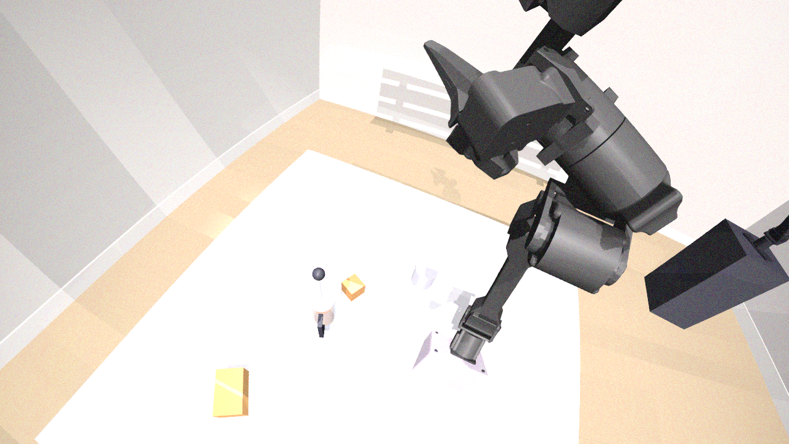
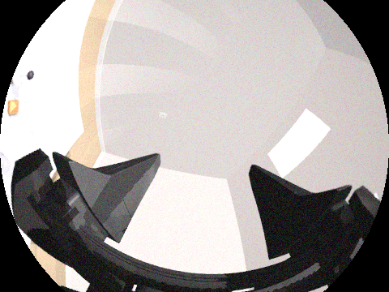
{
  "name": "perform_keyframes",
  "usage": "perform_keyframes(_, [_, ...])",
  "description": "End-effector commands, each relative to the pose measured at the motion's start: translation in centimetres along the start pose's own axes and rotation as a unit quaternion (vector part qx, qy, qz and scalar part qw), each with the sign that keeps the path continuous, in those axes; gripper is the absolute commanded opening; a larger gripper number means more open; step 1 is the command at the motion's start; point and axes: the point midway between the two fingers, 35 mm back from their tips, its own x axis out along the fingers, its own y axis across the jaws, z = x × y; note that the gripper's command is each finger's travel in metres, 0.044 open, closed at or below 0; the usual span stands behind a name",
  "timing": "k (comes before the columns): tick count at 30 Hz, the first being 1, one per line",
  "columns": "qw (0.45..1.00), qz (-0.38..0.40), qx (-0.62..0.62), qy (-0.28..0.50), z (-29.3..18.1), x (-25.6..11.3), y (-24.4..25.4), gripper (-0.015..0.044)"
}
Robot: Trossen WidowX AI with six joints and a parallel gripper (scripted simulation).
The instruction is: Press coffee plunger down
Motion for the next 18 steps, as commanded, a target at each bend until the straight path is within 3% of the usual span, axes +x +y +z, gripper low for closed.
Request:
perform_keyframes(1, [1.0,0.0,-0.011,-0.001,0.1,0.1,0.1,0.0426])
perform_keyframes(5, [0.986,-0.007,-0.165,-0.019,1.3,1.3,0.9,0.044])
perform_keyframes(9, [0.907,-0.022,-0.418,-0.052,3.7,3.1,3.3,0.044])
perform_keyframes(13, [0.766,-0.047,-0.635,-0.084,6.1,4.4,6.5,0.044])
perform_keyframes(18, [0.515,-0.095,-0.843,-0.125,9.0,5.3,11.9,0.044])
